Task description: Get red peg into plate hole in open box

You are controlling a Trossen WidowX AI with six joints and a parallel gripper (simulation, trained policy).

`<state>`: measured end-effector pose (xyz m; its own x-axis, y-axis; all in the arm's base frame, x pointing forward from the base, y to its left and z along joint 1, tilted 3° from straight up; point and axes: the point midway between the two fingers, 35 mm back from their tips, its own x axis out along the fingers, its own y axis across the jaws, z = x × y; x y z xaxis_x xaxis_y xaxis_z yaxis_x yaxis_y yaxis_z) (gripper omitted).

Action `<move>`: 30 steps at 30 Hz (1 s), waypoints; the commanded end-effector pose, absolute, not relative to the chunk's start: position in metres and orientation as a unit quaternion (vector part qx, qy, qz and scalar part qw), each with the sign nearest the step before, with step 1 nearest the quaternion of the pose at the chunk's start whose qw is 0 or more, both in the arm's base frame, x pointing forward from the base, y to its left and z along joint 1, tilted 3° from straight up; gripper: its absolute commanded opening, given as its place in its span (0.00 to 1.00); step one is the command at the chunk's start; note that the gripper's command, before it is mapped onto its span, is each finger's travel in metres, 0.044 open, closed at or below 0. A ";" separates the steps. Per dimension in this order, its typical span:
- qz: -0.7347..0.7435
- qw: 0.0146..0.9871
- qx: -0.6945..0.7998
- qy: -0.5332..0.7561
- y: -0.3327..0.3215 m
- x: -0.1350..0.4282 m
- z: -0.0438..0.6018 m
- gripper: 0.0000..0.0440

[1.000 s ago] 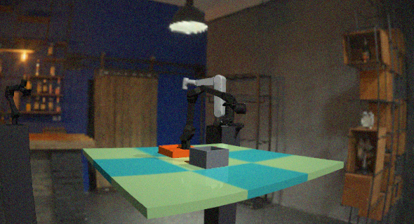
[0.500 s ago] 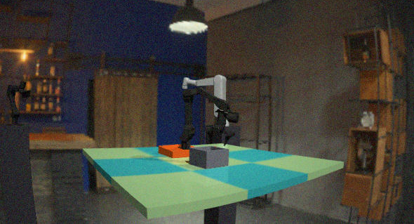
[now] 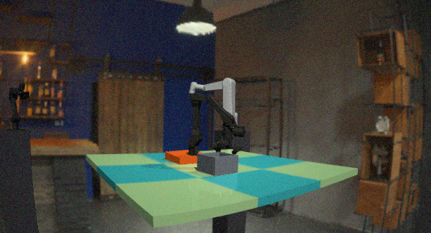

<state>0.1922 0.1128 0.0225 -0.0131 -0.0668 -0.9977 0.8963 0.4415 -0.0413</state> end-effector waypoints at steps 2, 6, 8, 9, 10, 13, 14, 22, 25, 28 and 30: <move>-0.404 0.596 0.356 0.596 0.111 0.185 0.012 0.73; -0.401 0.589 0.358 0.604 0.111 0.183 0.012 0.49; -0.397 0.585 0.360 0.609 0.112 0.183 0.013 0.37; -0.395 0.583 0.361 0.612 0.112 0.182 0.013 0.31; -0.393 0.581 0.362 0.614 0.112 0.182 0.013 0.25; -0.386 0.576 0.364 0.622 0.112 0.183 0.015 0.08; -0.384 0.574 0.365 0.624 0.112 0.183 0.016 0.02; -0.363 0.616 0.346 0.607 0.100 0.192 0.036 0.00; -0.354 0.633 0.336 0.601 0.096 0.194 0.045 0.01; -0.346 0.648 0.325 0.595 0.091 0.198 0.054 0.01; -0.341 0.658 0.318 0.591 0.088 0.201 0.061 0.01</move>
<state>0.1971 0.0928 0.0525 0.0447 -0.0548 -0.9975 0.8385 0.5449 0.0076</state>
